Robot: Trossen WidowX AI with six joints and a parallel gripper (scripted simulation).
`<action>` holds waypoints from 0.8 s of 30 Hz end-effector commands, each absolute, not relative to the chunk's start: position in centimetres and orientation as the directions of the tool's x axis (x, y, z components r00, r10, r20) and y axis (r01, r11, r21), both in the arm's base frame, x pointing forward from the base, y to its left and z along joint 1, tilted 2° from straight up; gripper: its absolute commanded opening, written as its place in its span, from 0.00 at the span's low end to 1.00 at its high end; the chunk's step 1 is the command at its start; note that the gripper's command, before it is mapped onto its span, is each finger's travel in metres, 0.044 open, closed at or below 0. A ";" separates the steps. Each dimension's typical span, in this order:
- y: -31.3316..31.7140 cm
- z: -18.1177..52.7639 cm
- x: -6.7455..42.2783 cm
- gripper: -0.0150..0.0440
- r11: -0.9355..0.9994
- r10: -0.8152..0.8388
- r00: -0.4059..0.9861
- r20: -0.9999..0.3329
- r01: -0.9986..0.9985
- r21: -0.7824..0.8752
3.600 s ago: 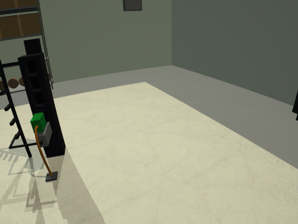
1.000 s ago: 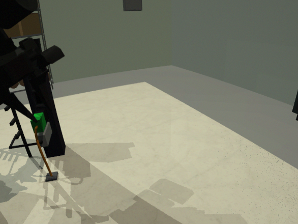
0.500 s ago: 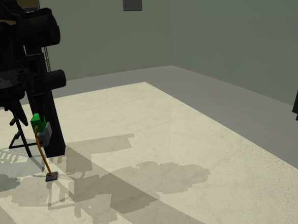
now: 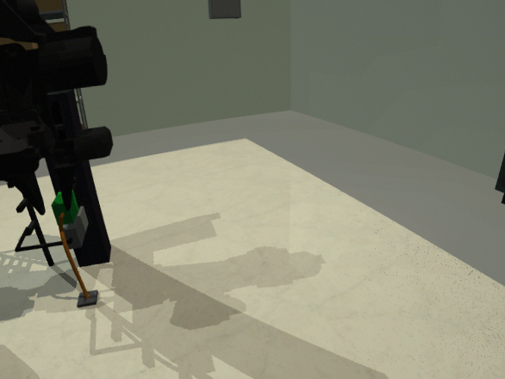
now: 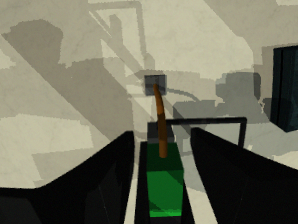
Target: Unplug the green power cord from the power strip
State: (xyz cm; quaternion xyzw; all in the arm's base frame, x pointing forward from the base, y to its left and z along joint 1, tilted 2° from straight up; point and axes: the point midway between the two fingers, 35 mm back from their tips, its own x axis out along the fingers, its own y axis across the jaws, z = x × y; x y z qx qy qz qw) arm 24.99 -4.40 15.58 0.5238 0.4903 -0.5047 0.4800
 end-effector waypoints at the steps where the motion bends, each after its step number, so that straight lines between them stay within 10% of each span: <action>1: -3.8 15.6 25.0 0.53 -0.060 0.027 0.005 -1.000 0.998 0.003; 24: -0.5 15.6 25.1 0.53 -0.060 0.030 0.005 -1.000 0.998 0.003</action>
